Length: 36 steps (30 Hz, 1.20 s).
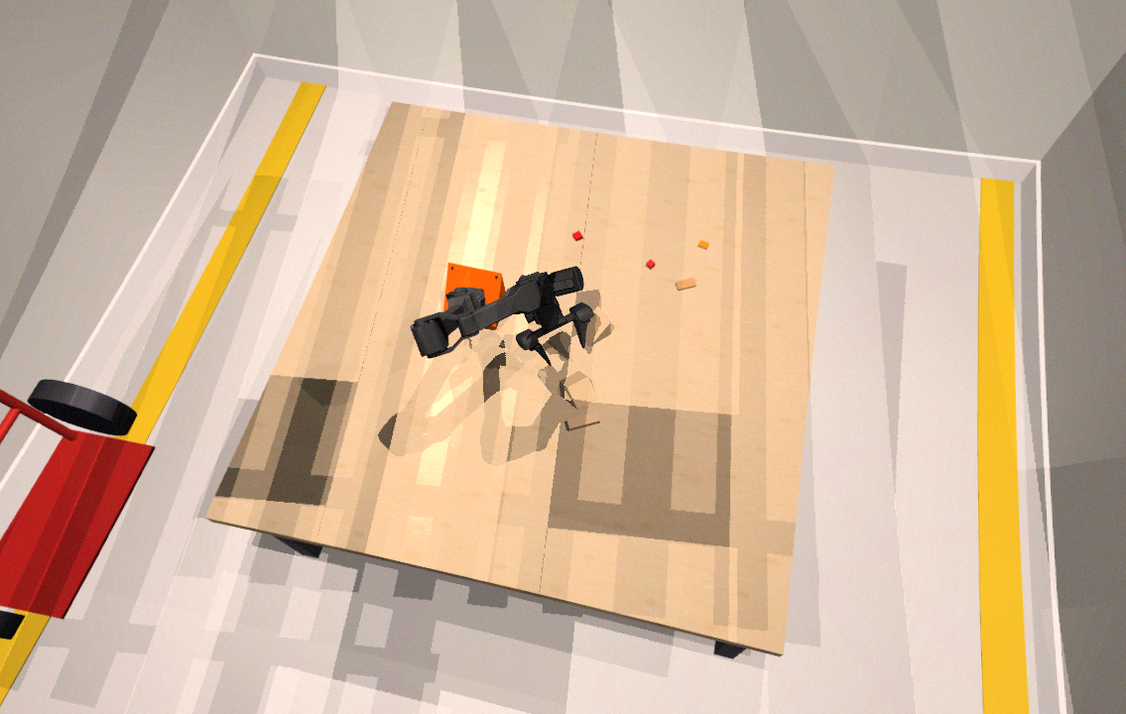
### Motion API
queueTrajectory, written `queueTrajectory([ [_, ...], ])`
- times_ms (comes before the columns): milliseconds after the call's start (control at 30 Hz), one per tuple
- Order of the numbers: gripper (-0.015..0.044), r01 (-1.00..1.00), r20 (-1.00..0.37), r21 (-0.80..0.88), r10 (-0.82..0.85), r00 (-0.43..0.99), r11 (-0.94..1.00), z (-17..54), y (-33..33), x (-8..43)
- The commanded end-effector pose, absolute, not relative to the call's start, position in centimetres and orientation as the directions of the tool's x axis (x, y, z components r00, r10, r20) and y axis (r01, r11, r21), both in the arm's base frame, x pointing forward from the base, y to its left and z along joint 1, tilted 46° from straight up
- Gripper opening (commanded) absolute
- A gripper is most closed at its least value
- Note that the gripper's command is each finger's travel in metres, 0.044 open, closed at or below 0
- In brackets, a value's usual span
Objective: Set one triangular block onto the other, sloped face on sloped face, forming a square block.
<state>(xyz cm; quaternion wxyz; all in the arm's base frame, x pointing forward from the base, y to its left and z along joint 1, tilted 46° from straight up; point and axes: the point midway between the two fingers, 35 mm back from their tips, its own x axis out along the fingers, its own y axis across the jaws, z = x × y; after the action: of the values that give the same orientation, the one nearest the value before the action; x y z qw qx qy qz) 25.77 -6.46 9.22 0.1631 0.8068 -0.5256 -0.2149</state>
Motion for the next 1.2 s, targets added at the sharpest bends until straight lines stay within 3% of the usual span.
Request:
queueTrajectory([
  [0,0.044,-0.773,-0.21,0.502,-0.922,0.325,-0.387,8.3,-7.8,26.2],
  [533,0.044,-0.757,-0.233,0.532,-0.925,0.3,-0.38,9.0,-14.2,29.0],
  [867,0.044,-0.756,-0.23,0.535,-0.926,0.3,-0.378,9.2,-14.5,29.0],
  [1067,0.0282,-0.761,-0.227,0.53,-0.927,0.297,-0.374,9.3,-14.5,29.1],
  [1167,0.0262,-0.761,-0.227,0.53,-0.927,0.297,-0.374,9.3,-14.5,29.1],
])
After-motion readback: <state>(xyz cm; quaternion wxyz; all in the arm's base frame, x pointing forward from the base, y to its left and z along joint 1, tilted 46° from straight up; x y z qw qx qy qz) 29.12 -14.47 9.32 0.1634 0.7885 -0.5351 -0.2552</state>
